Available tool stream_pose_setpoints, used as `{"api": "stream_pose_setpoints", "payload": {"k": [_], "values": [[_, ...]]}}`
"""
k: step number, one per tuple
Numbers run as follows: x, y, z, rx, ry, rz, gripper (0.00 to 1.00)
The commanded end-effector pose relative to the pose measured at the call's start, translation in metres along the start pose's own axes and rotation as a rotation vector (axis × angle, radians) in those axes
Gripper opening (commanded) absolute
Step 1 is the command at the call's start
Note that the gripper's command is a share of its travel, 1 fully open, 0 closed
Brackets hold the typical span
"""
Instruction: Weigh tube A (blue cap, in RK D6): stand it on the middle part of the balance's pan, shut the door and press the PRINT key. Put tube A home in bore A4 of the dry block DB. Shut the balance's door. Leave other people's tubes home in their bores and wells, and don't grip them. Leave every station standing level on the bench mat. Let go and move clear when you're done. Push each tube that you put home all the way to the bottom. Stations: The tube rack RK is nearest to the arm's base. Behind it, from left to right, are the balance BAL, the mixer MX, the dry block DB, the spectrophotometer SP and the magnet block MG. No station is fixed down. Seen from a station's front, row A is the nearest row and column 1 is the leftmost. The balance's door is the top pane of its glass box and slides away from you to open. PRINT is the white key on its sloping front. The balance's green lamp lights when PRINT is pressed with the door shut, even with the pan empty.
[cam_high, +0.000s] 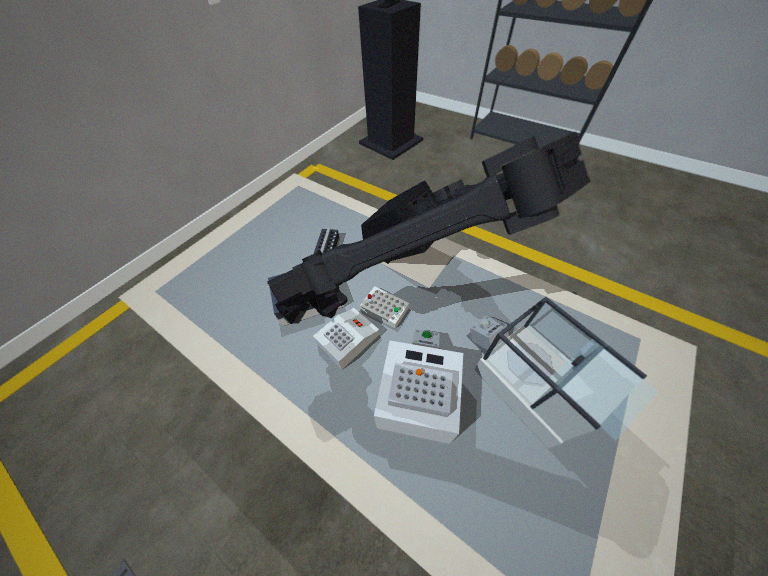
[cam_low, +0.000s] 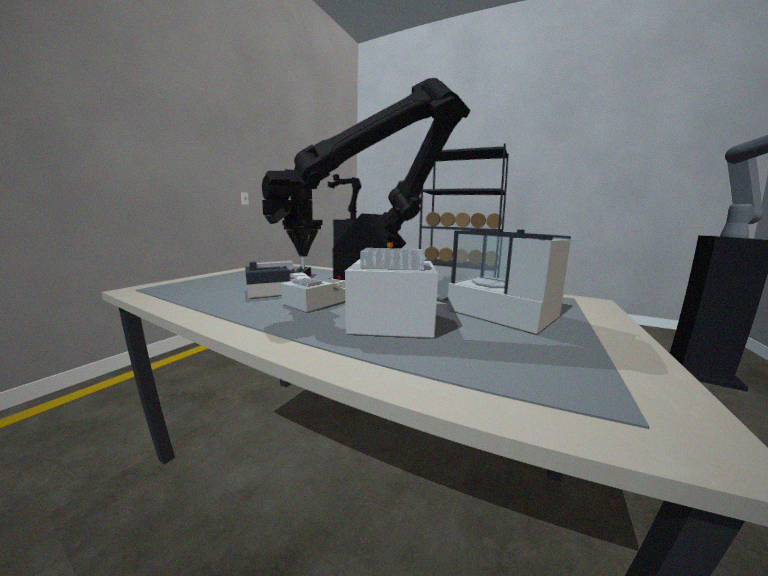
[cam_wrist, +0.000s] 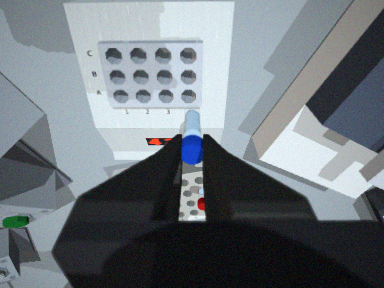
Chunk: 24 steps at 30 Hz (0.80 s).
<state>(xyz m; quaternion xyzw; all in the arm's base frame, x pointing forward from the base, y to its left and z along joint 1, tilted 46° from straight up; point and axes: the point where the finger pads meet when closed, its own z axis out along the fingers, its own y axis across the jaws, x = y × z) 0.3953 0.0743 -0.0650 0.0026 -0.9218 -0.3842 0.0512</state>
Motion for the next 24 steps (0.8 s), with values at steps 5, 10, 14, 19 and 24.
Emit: {"api": "stream_pose_setpoints", "payload": {"k": [5,10,14,19,24], "values": [[-0.01,0.0027,-0.0063,0.003,-0.023,-0.015,0.09],[-0.0042,0.0099,-0.0024,0.004,-0.018,-0.022,0.09],[-0.0078,0.0108,-0.0045,0.005,-0.025,-0.026,0.09],[-0.0033,0.0108,-0.0025,0.004,-0.019,-0.022,0.09],[-0.0056,0.0113,-0.0039,0.005,-0.023,-0.024,0.09]]}}
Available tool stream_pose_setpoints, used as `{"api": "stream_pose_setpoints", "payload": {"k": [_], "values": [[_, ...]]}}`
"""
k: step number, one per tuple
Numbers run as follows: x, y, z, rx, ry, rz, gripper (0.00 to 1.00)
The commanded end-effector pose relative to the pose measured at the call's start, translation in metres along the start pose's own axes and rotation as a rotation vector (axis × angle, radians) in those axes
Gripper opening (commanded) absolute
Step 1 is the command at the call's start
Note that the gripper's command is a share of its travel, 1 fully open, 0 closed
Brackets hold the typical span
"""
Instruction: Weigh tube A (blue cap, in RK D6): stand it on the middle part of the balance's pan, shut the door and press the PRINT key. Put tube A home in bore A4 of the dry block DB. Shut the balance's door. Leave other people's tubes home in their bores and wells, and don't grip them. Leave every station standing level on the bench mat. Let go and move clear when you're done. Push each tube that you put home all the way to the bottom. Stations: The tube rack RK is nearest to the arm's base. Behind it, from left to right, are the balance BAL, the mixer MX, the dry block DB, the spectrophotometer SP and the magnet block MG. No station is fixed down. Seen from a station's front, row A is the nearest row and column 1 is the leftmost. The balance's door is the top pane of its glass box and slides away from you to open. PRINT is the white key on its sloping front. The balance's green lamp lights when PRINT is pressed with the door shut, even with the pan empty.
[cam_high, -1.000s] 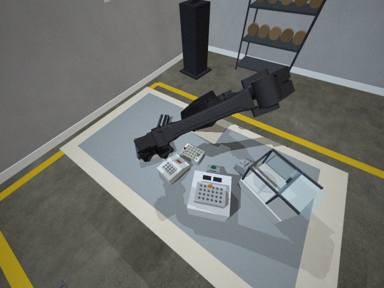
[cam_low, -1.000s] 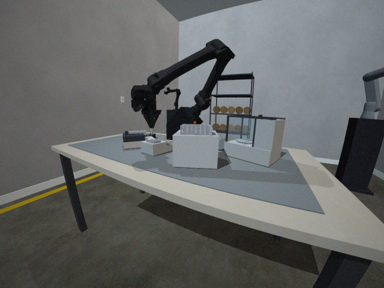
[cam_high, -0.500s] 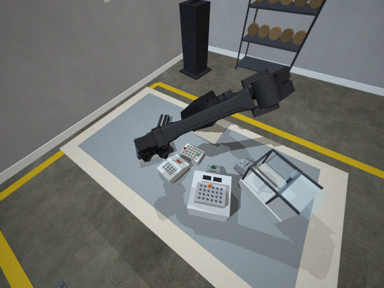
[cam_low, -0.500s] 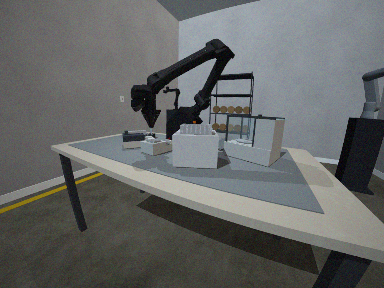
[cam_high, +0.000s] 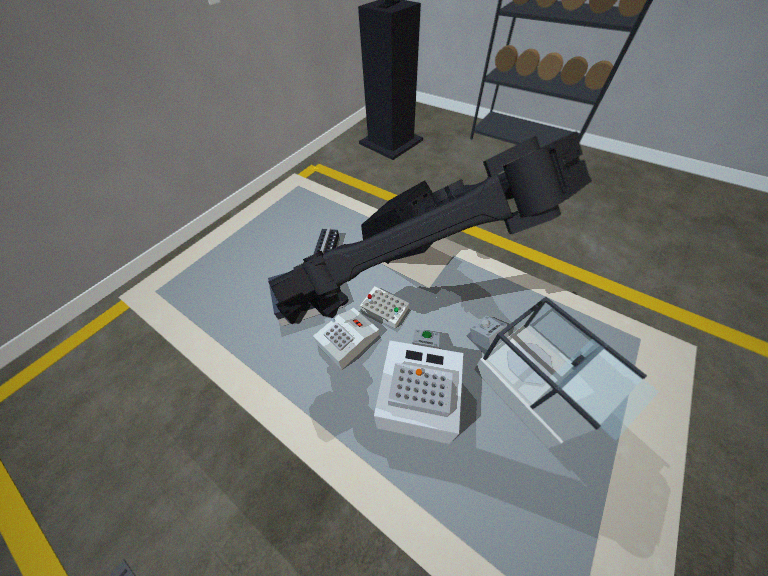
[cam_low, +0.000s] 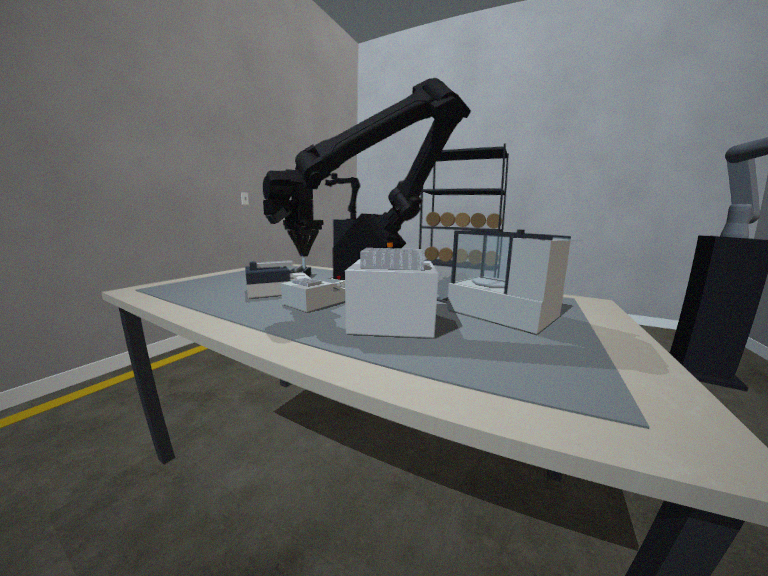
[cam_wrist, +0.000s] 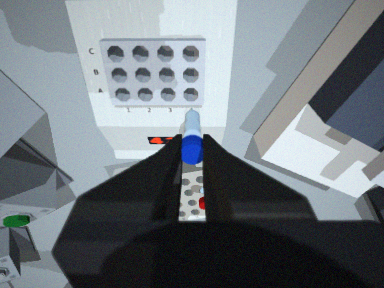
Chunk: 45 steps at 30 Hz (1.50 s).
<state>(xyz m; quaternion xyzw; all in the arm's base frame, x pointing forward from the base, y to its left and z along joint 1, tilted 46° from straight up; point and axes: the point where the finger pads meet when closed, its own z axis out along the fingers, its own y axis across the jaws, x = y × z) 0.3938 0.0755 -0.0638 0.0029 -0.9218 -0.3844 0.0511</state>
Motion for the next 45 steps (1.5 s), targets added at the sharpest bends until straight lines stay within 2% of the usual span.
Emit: {"api": "stream_pose_setpoints", "payload": {"k": [1,8,12,17,19,20,23,25,27,28,45], "values": [[-0.007,0.01,-0.004,0.005,-0.023,-0.024,0.09],[-0.005,0.01,-0.003,0.005,-0.02,-0.022,0.09],[0.001,0.004,0.013,0.0,0.003,-0.003,0.09],[0.002,0.003,0.023,-0.001,0.007,0.0,0.09],[0.002,0.003,0.023,-0.001,0.007,0.0,0.09],[-0.01,0.006,0.012,0.002,-0.027,-0.016,0.09],[0.002,0.002,0.029,0.0,0.007,0.0,0.09],[0.002,0.002,0.033,-0.001,0.007,0.0,0.09],[0.002,0.003,0.032,0.0,0.005,-0.002,0.09],[-0.009,0.003,0.019,0.002,-0.022,-0.013,0.09],[-0.009,0.003,0.019,0.002,-0.022,-0.013,0.09]]}}
